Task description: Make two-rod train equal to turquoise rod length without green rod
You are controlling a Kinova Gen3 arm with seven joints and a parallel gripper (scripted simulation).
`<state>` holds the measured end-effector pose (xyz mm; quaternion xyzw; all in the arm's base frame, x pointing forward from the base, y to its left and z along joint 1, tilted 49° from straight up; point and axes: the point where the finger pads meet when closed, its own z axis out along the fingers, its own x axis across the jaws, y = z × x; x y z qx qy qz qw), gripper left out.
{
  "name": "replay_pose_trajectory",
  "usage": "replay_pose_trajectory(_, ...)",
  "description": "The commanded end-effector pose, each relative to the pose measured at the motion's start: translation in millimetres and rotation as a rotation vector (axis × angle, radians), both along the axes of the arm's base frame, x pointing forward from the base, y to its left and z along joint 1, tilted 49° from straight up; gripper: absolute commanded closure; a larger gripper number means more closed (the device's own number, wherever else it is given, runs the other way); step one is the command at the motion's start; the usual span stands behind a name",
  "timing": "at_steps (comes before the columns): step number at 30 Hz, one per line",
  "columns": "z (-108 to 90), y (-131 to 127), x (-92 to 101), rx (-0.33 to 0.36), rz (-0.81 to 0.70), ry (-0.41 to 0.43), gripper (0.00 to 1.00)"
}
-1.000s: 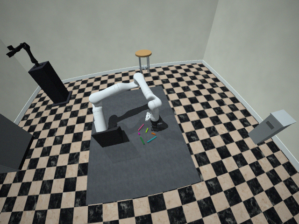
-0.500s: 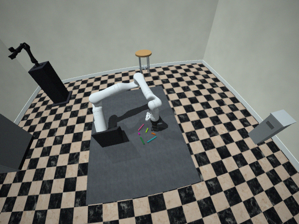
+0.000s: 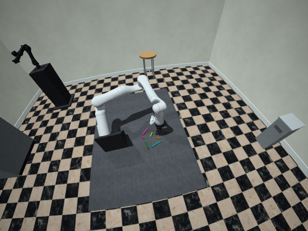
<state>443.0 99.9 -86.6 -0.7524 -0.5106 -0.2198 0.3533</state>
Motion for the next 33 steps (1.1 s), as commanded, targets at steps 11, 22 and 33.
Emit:
replay_pose_trajectory(11,0.4,-0.9,0.6,-0.001,-0.001,-0.001,0.76)
replay_pose_trajectory(22,6.9,-8.4,0.9,-0.001,-0.001,-0.001,0.76)
replay_pose_trajectory(33,46.9,-54.6,2.6,-0.001,-0.001,-0.001,0.76)
